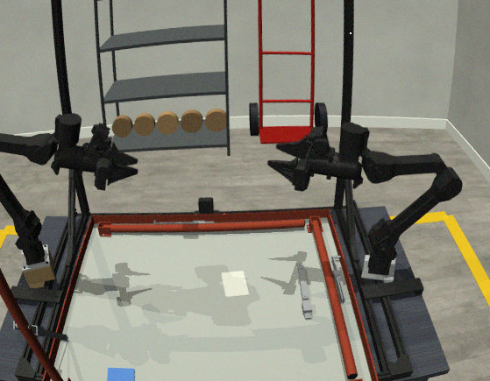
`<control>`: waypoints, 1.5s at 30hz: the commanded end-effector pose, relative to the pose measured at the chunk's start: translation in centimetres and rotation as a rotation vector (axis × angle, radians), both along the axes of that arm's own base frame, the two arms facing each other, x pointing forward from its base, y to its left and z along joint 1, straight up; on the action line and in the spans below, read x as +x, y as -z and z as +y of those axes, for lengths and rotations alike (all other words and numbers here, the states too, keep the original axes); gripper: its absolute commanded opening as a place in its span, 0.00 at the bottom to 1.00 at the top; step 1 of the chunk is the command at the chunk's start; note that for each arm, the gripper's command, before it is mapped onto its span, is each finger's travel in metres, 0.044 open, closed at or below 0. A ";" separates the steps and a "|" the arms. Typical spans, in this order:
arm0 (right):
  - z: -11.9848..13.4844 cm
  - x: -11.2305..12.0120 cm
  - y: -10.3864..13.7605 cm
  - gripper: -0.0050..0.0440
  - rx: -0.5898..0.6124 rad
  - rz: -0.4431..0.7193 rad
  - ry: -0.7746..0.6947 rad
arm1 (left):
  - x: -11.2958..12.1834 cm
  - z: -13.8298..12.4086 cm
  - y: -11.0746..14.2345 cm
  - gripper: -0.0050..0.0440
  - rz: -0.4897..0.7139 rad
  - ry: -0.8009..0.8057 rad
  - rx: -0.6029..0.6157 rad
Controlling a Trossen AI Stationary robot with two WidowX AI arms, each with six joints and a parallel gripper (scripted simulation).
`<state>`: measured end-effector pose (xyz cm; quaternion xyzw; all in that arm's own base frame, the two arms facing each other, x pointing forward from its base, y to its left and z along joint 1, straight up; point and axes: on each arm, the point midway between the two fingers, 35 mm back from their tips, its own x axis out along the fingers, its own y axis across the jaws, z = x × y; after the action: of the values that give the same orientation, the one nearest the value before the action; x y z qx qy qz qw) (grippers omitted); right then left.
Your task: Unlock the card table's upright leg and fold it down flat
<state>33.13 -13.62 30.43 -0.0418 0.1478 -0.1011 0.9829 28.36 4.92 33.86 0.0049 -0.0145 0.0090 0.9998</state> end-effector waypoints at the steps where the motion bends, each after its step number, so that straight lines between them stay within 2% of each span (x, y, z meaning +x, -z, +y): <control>1: -2.2 0.3 0.0 0.69 0.003 0.072 -0.004 | -0.8 0.5 -0.7 0.92 -0.003 0.018 0.004; 6: -8.3 -1.9 0.8 0.69 0.064 0.185 0.058 | -2.8 1.7 -1.5 0.92 0.004 0.018 0.006; 11: -12.8 -4.8 1.2 0.69 0.136 0.245 0.105 | -4.5 2.2 -2.0 0.92 0.009 0.018 0.006; 16: -16.8 -8.3 1.6 0.69 0.221 0.273 0.150 | -6.1 2.4 -2.5 0.92 0.014 0.018 0.006; 18: -16.8 -8.3 1.6 0.69 0.221 0.273 0.150 | -6.1 2.4 -2.5 0.92 0.014 0.018 0.006; 22: -20.3 -12.6 1.7 0.69 0.314 0.270 0.198 | -7.7 2.3 -2.9 0.92 0.019 0.018 0.004; 33: -25.0 -22.3 1.4 0.69 0.487 0.176 0.302 | -10.5 1.3 -3.6 0.92 0.025 0.018 -0.001; 35: -25.0 -22.3 1.4 0.69 0.487 0.176 0.302 | -10.5 1.3 -3.6 0.92 0.025 0.018 -0.001; 39: -26.4 -27.4 1.1 0.69 0.552 0.095 0.360 | -11.5 0.5 -3.9 0.92 0.027 0.018 -0.005; 45: -27.1 -32.5 0.6 0.69 0.605 -0.001 0.424 | -12.3 -0.4 -4.1 0.92 0.029 0.018 -0.008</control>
<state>3.06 -40.00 29.70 0.2639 0.1908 -0.2543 0.9106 16.73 5.19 37.62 -0.0004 -0.0003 0.0044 1.0000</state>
